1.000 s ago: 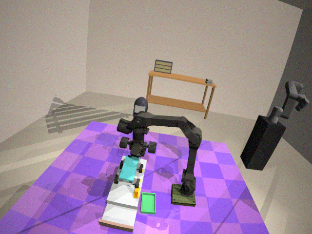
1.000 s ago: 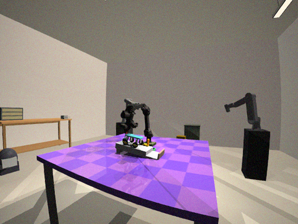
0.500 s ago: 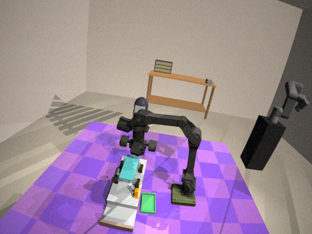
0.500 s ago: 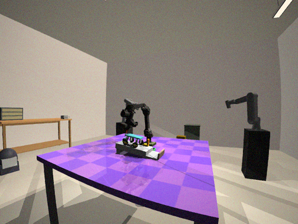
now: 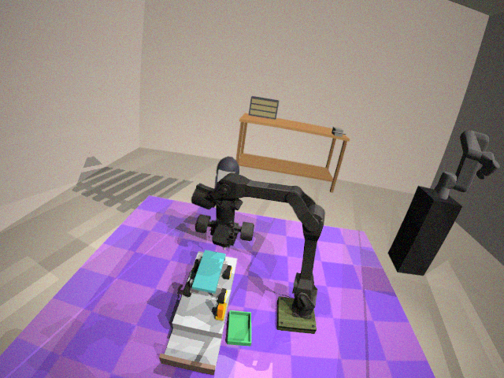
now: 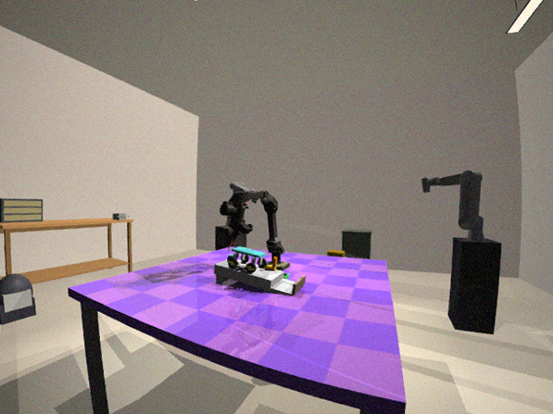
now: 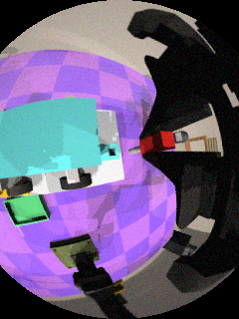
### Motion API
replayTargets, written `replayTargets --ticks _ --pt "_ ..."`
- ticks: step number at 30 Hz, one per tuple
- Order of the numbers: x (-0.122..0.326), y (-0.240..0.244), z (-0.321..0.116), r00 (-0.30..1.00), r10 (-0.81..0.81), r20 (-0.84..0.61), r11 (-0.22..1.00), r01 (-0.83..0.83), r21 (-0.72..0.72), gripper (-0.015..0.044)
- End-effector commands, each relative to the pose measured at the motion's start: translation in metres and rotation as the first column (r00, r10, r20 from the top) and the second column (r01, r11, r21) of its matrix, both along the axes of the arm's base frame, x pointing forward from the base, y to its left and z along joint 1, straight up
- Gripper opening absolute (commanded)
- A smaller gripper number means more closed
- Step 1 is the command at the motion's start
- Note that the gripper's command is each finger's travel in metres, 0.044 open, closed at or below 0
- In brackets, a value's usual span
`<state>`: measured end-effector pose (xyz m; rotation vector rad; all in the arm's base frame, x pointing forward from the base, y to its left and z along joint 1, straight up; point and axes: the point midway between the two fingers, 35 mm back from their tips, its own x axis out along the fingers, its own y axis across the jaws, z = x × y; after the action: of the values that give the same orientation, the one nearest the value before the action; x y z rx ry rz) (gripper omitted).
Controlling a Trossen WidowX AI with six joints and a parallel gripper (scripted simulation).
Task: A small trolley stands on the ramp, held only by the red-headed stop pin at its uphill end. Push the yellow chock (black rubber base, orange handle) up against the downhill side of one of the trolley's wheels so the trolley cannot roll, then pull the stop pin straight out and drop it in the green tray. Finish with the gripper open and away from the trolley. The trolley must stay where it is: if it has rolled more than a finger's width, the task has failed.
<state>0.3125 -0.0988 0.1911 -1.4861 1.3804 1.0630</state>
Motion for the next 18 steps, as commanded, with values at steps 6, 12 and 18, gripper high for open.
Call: replayTargets --ticks 6,12,18 --pt "-0.001 -0.009 0.004 1.000 0.003 0.008 1.000 -0.003 -0.002 0.0000" --pt "-0.021 -0.011 0.001 1.000 0.003 0.006 1.000 -0.003 -0.002 0.0000" --pt "-0.040 -0.013 -0.001 1.000 0.003 0.004 1.000 -0.003 -0.003 0.0000"
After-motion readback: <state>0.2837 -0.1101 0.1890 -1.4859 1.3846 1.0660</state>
